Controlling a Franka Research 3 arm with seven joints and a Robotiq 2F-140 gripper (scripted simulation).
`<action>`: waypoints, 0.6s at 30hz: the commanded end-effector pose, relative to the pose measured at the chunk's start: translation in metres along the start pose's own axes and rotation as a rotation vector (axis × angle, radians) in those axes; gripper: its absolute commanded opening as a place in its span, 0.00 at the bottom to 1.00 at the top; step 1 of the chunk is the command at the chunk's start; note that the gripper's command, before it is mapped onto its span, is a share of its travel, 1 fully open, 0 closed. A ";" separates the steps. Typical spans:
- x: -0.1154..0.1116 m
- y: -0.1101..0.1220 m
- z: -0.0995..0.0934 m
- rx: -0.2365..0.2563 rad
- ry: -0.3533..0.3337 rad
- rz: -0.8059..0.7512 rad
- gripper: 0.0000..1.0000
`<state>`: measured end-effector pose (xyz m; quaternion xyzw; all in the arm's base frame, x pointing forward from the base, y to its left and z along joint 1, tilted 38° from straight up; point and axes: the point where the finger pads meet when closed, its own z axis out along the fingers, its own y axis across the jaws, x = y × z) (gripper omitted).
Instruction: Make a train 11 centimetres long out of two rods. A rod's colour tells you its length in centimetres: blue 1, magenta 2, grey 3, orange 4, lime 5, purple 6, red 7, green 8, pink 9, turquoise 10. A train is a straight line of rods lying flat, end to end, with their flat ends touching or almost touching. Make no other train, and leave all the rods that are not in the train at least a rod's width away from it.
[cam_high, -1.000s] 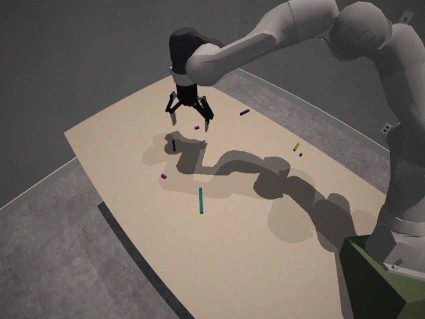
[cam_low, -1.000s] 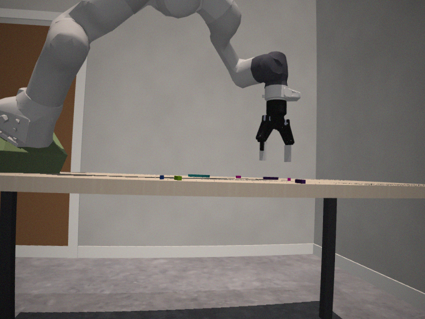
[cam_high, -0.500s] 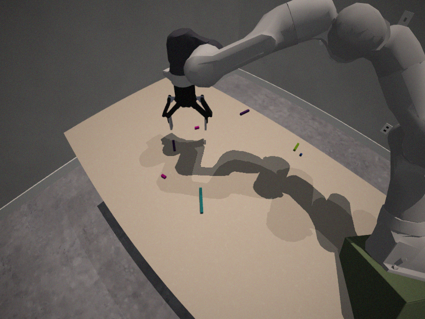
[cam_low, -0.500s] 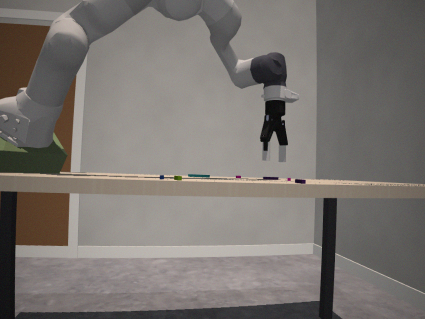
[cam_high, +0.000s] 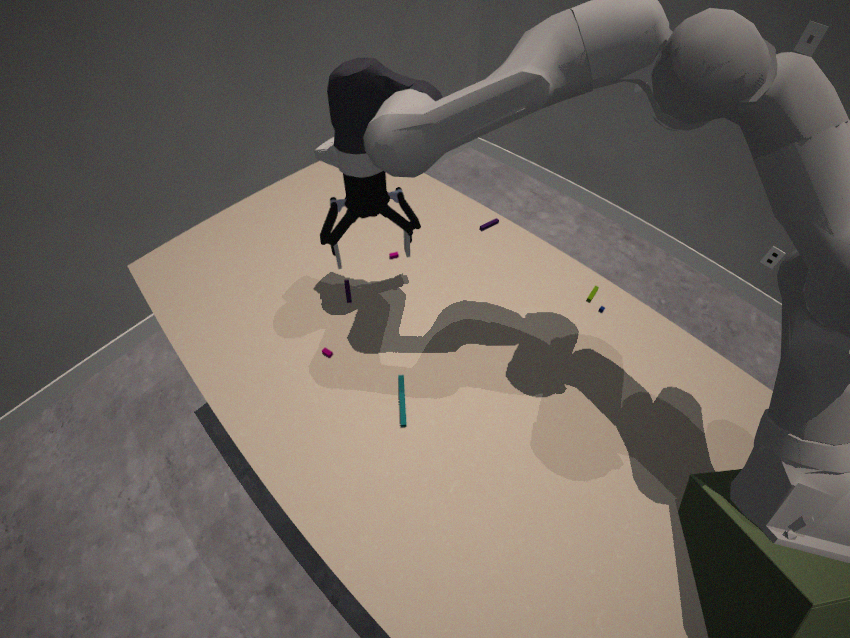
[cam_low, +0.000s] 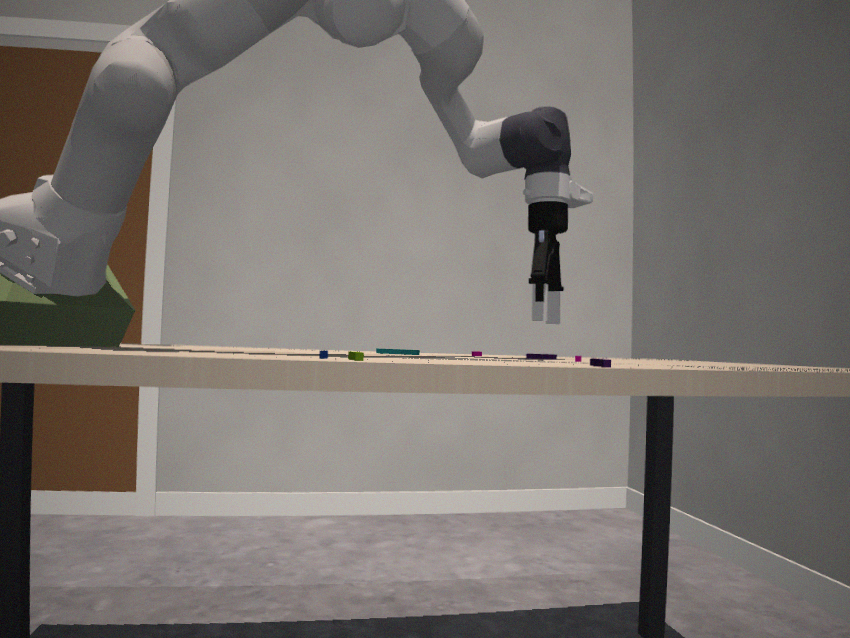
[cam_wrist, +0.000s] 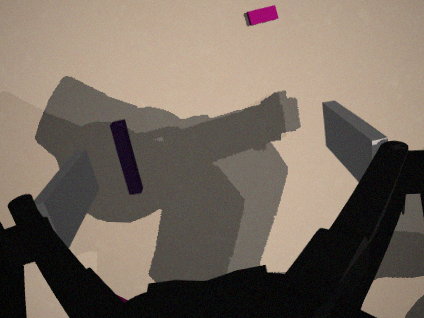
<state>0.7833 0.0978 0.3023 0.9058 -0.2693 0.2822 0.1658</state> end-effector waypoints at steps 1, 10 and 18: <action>-0.001 0.000 0.001 -0.006 -0.009 -0.167 1.00; -0.004 -0.004 0.001 -0.006 -0.009 -0.287 1.00; -0.008 -0.010 0.001 -0.005 -0.009 -0.451 1.00</action>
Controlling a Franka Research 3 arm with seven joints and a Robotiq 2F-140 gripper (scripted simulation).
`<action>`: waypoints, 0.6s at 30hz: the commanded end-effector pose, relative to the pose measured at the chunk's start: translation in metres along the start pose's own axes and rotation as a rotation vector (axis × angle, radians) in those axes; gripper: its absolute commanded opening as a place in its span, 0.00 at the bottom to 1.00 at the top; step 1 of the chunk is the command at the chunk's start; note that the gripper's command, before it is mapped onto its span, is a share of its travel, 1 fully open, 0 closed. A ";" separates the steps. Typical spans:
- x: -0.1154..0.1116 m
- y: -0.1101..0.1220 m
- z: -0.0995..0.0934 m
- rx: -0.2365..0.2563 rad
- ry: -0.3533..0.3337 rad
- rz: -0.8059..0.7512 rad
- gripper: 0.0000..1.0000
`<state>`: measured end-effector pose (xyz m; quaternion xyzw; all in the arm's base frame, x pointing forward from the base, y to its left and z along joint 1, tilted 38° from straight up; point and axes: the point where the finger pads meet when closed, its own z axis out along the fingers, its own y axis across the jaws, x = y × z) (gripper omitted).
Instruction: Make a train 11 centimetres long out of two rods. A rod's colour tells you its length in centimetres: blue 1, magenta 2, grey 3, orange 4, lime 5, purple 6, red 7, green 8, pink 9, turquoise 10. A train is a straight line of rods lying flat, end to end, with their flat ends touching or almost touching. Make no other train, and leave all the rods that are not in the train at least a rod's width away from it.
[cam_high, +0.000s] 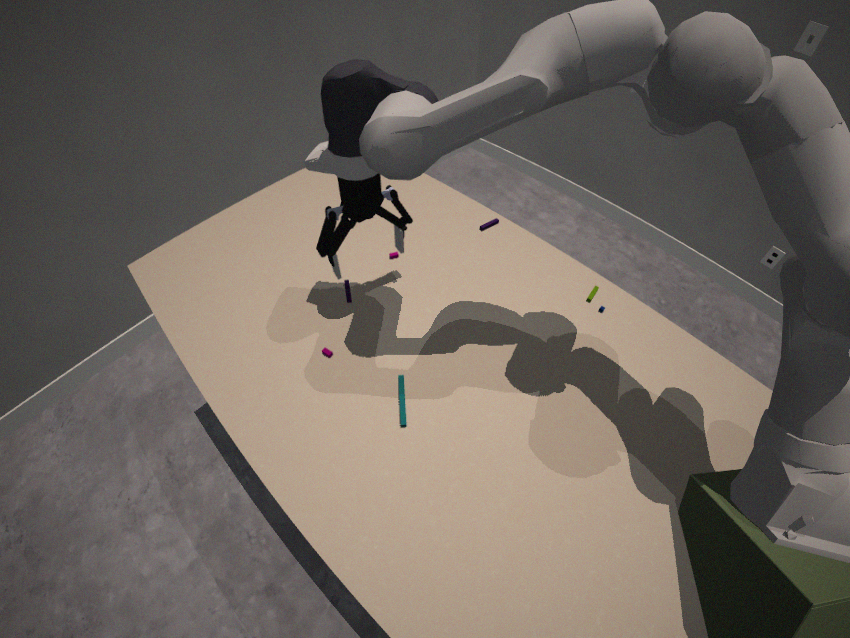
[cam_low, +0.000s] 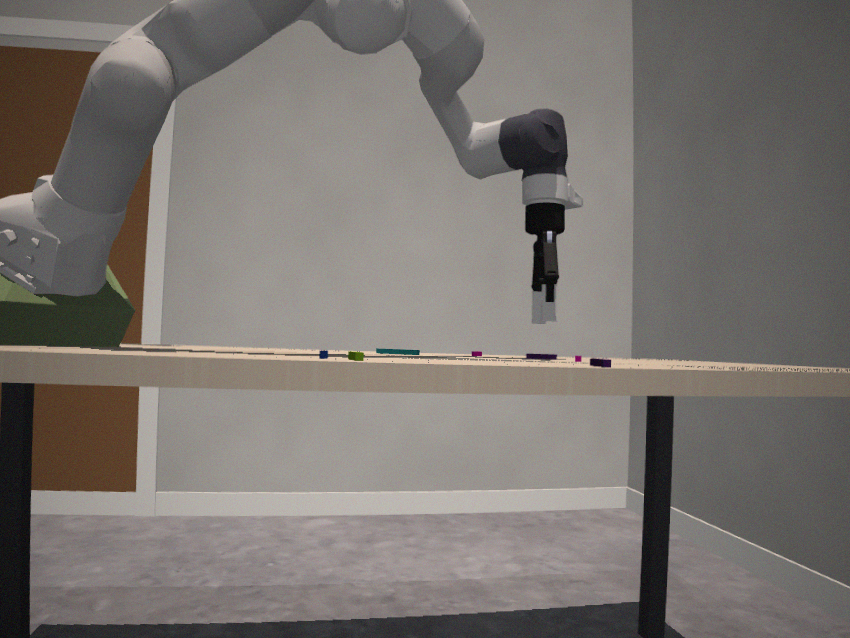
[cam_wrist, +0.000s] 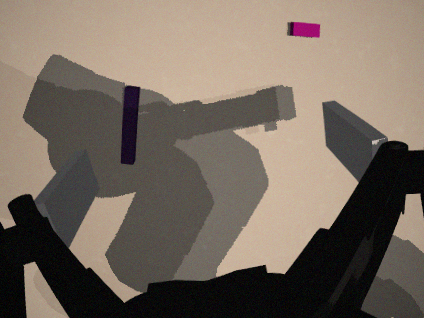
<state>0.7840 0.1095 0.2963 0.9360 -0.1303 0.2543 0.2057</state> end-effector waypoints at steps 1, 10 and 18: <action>-0.001 0.000 0.001 -0.004 -0.010 -0.167 1.00; -0.003 -0.006 0.001 -0.003 -0.010 -0.315 1.00; -0.005 -0.012 0.001 -0.002 -0.010 -0.451 1.00</action>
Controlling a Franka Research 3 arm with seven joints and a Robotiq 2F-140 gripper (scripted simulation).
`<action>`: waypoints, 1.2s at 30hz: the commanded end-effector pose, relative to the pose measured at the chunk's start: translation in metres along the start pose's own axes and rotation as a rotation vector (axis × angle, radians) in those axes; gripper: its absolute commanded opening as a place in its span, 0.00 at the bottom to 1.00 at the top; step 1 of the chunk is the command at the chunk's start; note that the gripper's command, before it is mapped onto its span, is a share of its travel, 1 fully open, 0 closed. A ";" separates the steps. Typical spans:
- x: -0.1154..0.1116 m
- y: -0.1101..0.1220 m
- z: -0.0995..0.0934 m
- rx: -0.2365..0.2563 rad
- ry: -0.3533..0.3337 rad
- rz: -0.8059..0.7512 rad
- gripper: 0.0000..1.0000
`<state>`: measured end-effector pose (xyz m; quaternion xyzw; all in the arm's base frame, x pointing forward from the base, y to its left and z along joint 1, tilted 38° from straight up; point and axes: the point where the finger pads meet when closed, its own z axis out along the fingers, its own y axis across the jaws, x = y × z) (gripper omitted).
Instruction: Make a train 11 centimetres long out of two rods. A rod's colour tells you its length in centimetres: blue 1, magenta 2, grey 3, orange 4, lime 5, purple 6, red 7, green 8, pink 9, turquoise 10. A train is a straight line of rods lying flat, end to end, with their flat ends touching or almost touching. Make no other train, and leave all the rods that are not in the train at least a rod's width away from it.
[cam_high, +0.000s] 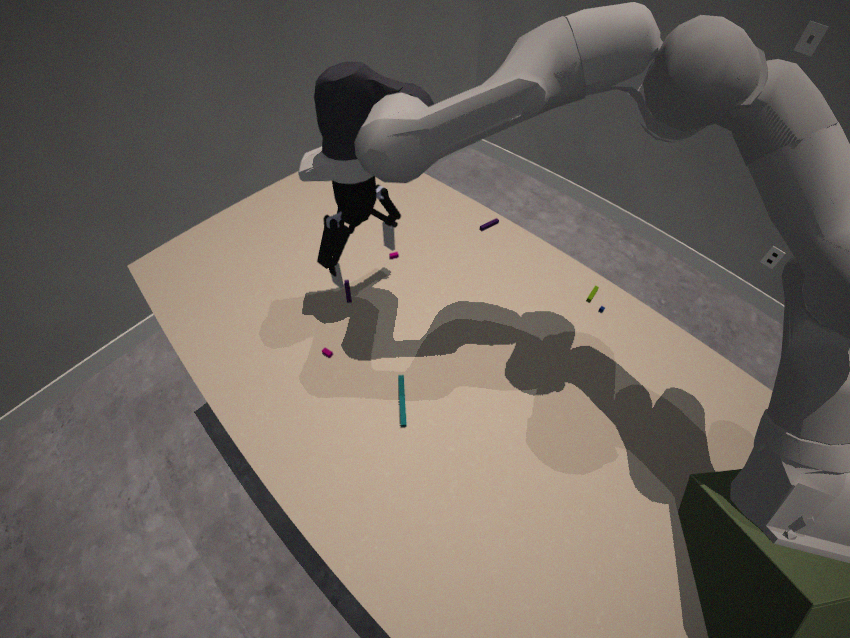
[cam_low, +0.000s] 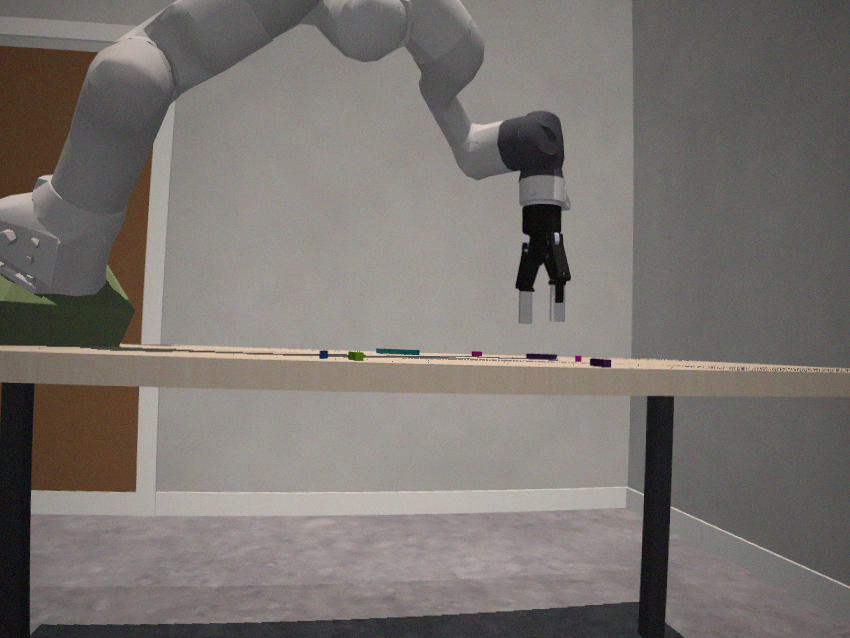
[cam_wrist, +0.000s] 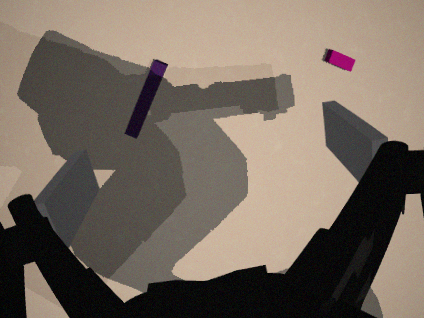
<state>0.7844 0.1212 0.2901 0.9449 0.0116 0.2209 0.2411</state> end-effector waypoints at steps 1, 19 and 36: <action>0.000 0.000 0.001 -0.001 -0.011 -0.167 1.00; -0.001 -0.013 0.001 0.000 -0.011 -0.468 1.00; -0.002 -0.025 0.000 0.002 -0.010 -0.730 1.00</action>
